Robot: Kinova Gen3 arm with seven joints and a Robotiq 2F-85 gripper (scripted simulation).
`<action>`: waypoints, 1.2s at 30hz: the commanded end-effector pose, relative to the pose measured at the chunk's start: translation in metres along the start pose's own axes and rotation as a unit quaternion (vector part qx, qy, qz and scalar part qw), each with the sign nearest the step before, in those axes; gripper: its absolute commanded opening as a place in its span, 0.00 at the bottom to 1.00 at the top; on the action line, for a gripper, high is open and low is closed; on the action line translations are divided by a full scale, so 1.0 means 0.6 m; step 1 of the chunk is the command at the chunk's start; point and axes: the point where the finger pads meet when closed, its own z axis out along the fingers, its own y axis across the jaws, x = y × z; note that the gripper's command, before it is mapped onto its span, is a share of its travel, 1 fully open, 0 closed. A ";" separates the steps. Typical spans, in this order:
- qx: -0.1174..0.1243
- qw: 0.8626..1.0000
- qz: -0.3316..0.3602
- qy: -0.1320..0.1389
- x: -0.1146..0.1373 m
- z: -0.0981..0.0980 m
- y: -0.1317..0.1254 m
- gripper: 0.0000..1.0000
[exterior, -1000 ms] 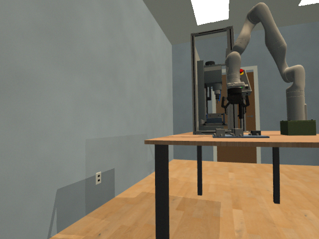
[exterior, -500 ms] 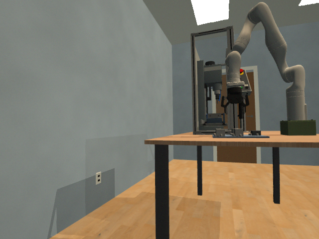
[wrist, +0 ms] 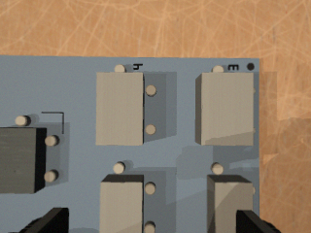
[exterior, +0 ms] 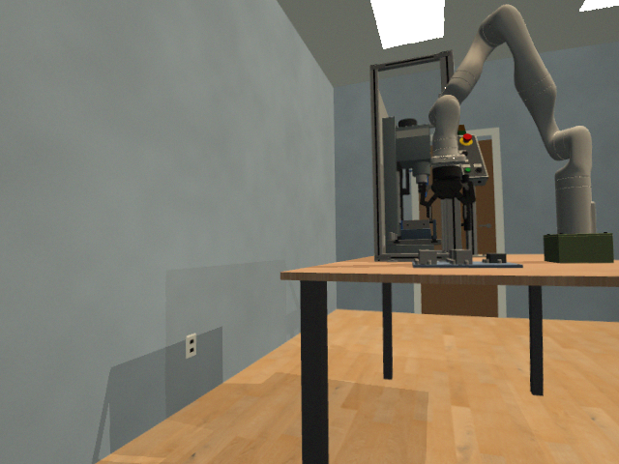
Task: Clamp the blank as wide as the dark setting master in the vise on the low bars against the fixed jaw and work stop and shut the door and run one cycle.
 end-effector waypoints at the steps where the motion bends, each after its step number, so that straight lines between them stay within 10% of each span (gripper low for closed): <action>1: 0.001 1.000 -0.003 -0.004 0.017 0.005 0.014 1.00; 36: 0.001 1.000 -0.003 -0.003 0.111 0.004 0.102 1.00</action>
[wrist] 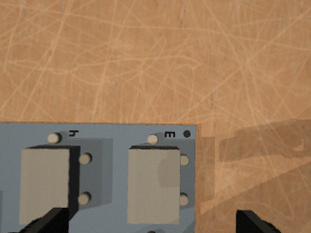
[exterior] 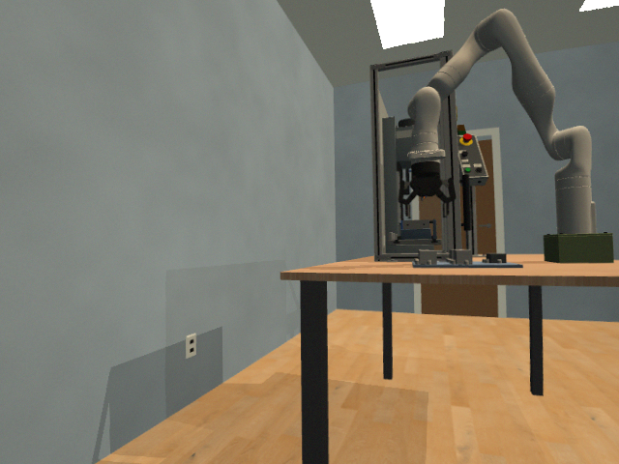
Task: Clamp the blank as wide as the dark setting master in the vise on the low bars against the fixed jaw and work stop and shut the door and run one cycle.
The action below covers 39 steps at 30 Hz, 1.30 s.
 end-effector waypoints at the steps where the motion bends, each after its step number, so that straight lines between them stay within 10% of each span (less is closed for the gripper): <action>1: 0.001 1.000 0.000 -0.004 0.004 0.004 0.003 1.00; 39: 0.001 1.000 0.000 -0.004 0.004 0.097 0.003 1.00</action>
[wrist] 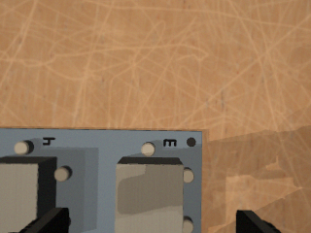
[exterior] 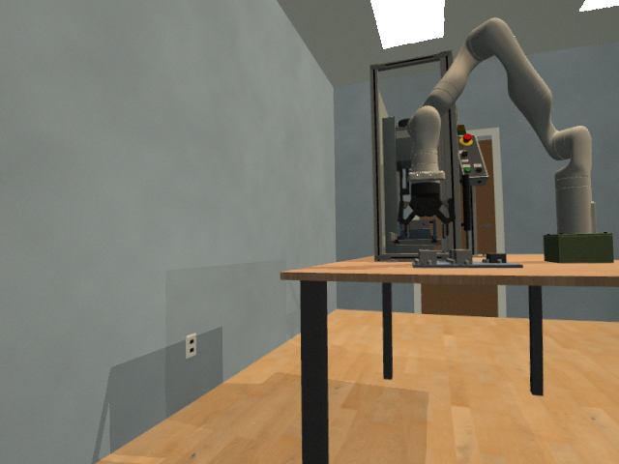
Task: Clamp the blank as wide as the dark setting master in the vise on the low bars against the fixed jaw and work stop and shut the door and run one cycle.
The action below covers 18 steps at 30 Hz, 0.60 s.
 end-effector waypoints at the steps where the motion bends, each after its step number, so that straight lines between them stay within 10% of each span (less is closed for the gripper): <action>1: 0.002 1.000 0.001 0.000 -0.003 0.005 -0.002 1.00; 18: 0.002 1.000 0.001 0.000 -0.004 0.028 -0.002 1.00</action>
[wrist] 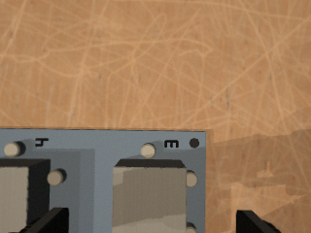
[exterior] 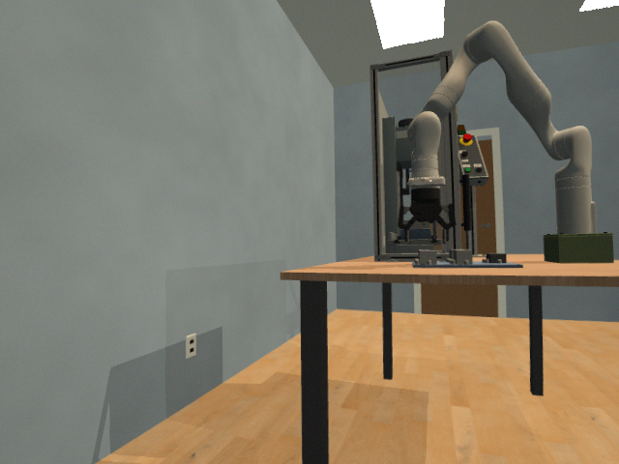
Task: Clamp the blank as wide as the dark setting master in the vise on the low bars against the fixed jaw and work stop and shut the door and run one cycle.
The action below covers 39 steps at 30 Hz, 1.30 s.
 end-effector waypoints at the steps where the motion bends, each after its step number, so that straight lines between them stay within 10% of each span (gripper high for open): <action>1: 0.001 1.000 0.000 0.000 -0.003 0.004 -0.002 1.00; 39: 0.001 1.000 0.001 0.000 -0.004 0.005 -0.003 1.00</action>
